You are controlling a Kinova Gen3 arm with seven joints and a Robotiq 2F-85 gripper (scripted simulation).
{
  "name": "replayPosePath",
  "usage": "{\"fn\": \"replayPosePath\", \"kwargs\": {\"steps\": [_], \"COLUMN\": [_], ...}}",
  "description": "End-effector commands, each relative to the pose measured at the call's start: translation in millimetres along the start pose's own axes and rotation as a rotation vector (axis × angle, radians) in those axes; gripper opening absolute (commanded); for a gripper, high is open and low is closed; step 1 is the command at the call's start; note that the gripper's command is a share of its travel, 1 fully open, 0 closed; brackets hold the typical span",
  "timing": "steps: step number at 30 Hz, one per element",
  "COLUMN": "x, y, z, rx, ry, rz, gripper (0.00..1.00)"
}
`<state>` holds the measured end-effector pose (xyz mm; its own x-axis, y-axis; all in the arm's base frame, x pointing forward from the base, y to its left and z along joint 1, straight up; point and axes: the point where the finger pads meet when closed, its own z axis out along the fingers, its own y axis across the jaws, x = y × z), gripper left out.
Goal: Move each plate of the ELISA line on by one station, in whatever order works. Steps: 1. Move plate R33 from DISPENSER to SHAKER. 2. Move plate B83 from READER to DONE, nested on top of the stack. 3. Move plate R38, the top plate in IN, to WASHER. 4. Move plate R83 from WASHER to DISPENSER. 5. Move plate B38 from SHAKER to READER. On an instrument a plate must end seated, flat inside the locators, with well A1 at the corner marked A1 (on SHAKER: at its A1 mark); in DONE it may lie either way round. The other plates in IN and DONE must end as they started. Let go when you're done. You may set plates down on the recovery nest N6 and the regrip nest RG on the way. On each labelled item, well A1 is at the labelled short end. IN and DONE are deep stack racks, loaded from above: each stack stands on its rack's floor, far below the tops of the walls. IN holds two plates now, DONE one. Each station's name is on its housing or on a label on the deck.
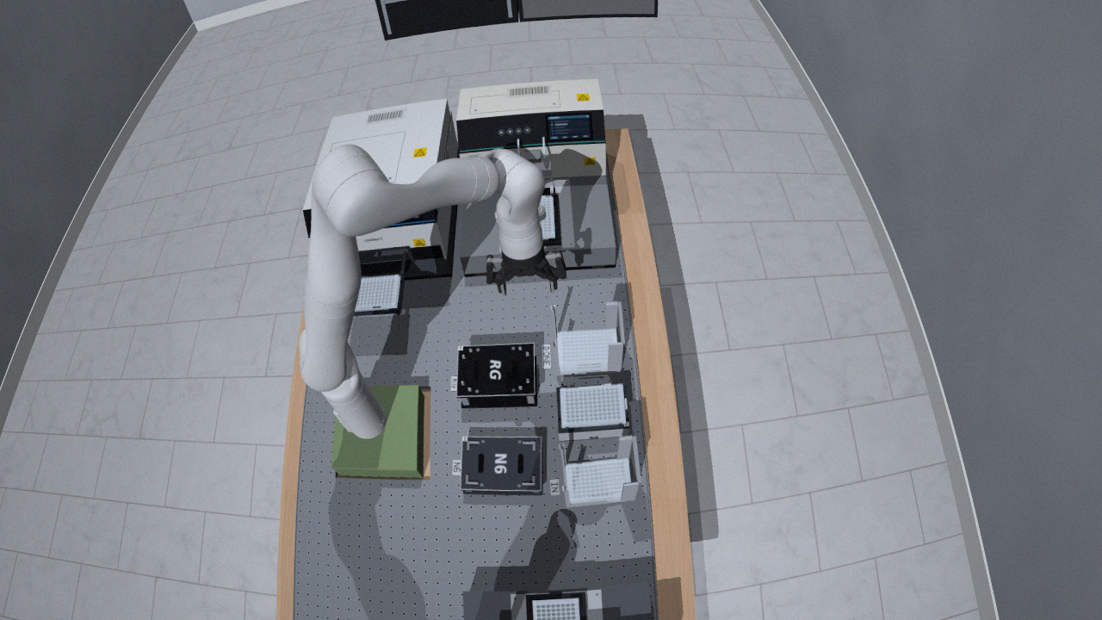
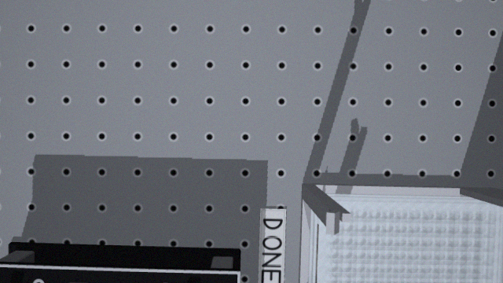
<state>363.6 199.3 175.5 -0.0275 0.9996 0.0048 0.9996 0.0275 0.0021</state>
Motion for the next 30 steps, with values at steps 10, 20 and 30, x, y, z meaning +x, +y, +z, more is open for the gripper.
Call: {"fn": "replayPosePath", "kwargs": {"steps": [10,20,30], "x": [-37.9,-59.6,-91.1], "y": [0.4,-8.1,-21.1], "z": [-2.4,-2.4,-2.2], "rx": [-0.006,-0.006,-0.006], "ry": [0.006,0.007,0.006], "rz": [0.005,0.003,0.006], "gripper": [1.00,1.00,1.00]}}
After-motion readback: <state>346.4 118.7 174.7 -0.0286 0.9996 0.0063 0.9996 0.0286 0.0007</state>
